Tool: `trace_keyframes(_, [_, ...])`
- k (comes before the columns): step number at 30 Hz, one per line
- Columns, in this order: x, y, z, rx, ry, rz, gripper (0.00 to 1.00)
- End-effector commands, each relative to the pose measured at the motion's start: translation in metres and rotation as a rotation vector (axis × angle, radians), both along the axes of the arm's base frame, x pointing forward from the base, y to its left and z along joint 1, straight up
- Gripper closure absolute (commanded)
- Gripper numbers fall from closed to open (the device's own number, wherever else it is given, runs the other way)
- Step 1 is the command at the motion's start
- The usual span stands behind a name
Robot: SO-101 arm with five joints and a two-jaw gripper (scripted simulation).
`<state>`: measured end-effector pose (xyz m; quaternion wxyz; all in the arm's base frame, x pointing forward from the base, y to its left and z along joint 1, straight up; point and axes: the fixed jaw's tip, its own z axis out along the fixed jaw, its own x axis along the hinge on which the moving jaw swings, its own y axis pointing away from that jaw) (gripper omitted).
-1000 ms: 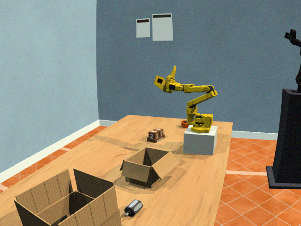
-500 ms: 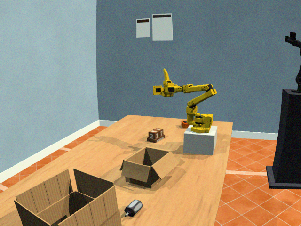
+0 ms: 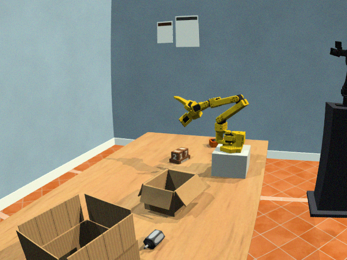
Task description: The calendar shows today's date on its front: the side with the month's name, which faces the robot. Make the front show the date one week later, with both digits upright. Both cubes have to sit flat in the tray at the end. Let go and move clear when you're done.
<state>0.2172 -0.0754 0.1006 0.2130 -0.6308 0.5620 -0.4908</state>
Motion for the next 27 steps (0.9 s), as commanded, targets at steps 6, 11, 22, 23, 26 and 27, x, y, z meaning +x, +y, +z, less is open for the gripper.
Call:
trace_keyframes(6, [-0.011,0.006,-0.028,-0.192,0.271,0.183,0.41])
trace_keyframes(11, [-0.020,0.010,-0.044,-0.310,0.431,0.324,0.48])
trace_keyframes(22, [-0.040,0.018,-0.069,-0.492,0.686,0.626,0.59])
trace_keyframes(23, [-0.042,0.019,-0.071,-0.506,0.705,0.655,0.60])
trace_keyframes(26, [-0.047,0.021,-0.075,-0.543,0.756,0.736,0.62])
trace_keyframes(27, [-0.049,0.022,-0.077,-0.553,0.771,0.760,0.63])
